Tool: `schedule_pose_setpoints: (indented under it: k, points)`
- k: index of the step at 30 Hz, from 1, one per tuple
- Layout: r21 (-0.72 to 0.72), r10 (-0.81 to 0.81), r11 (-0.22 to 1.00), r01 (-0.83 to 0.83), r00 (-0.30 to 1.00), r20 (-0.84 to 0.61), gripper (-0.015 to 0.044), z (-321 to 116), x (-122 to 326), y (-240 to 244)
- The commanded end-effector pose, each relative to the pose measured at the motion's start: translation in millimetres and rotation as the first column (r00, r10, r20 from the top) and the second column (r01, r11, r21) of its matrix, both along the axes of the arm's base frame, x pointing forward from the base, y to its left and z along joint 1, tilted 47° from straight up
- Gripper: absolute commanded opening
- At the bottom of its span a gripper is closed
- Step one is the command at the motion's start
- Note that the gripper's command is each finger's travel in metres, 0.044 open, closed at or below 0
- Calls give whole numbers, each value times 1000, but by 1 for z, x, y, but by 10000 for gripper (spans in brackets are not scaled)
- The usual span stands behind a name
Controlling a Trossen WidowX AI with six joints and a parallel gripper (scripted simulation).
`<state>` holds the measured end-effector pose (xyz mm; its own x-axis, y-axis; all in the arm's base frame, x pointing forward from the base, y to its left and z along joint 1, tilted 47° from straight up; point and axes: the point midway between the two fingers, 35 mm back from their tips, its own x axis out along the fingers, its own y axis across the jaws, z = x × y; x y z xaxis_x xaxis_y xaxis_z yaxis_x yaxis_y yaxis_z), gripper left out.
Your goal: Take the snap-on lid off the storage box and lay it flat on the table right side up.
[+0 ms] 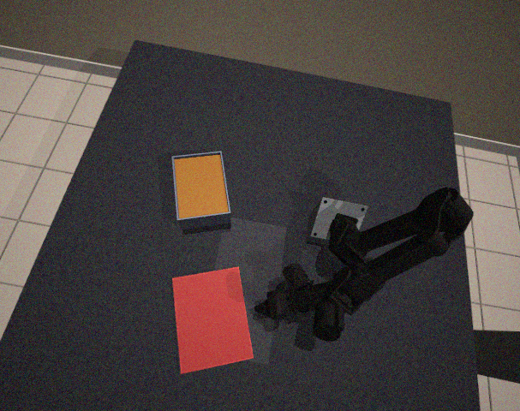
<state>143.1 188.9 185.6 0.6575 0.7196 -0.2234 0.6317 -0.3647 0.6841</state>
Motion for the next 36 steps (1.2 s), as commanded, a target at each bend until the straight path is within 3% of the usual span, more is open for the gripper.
schedule_pose_setpoints:
  k: [1, 36]
  points:
    - [-2, -7, 1000, 7, 1000, -4, 440, 1, -1, -3]
    - [-7, -7, 1000, 7, 1000, -2, 440, 40, -18, -58]
